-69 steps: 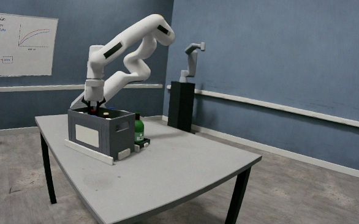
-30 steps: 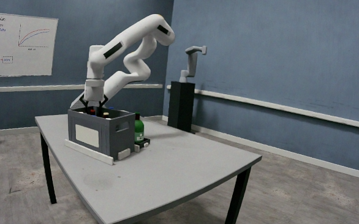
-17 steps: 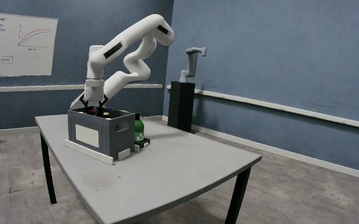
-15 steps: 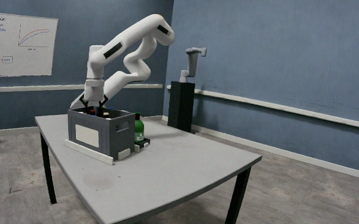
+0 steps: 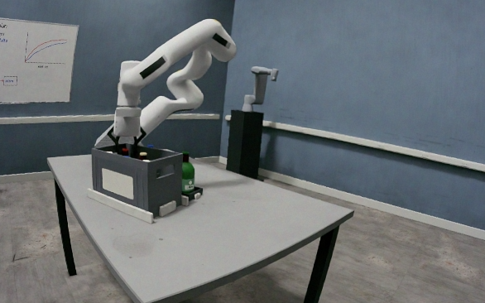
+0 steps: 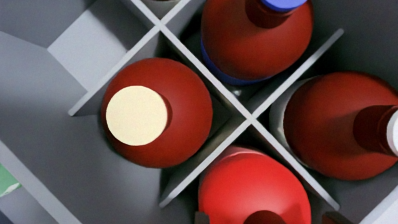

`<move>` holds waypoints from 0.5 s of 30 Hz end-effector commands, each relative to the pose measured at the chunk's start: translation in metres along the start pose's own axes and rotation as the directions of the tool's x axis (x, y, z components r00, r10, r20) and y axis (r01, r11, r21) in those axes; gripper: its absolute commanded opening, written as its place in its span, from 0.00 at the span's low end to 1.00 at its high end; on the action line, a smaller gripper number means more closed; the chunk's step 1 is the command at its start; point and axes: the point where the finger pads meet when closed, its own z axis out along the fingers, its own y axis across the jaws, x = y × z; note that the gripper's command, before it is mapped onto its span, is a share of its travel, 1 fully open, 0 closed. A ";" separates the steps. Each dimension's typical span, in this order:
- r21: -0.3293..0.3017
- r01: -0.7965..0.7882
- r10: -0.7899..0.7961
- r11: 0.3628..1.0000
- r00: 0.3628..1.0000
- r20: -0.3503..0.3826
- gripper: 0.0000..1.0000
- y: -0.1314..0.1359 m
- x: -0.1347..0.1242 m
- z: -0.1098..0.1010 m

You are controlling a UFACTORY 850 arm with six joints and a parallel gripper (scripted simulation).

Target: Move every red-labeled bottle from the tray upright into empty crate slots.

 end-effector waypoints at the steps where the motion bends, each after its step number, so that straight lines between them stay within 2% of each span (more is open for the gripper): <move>1: -0.001 0.001 -0.001 1.000 1.000 -0.002 0.66 0.000 0.001 -0.003; 15: -0.001 0.001 -0.001 1.000 1.000 -0.002 0.66 0.000 0.001 -0.025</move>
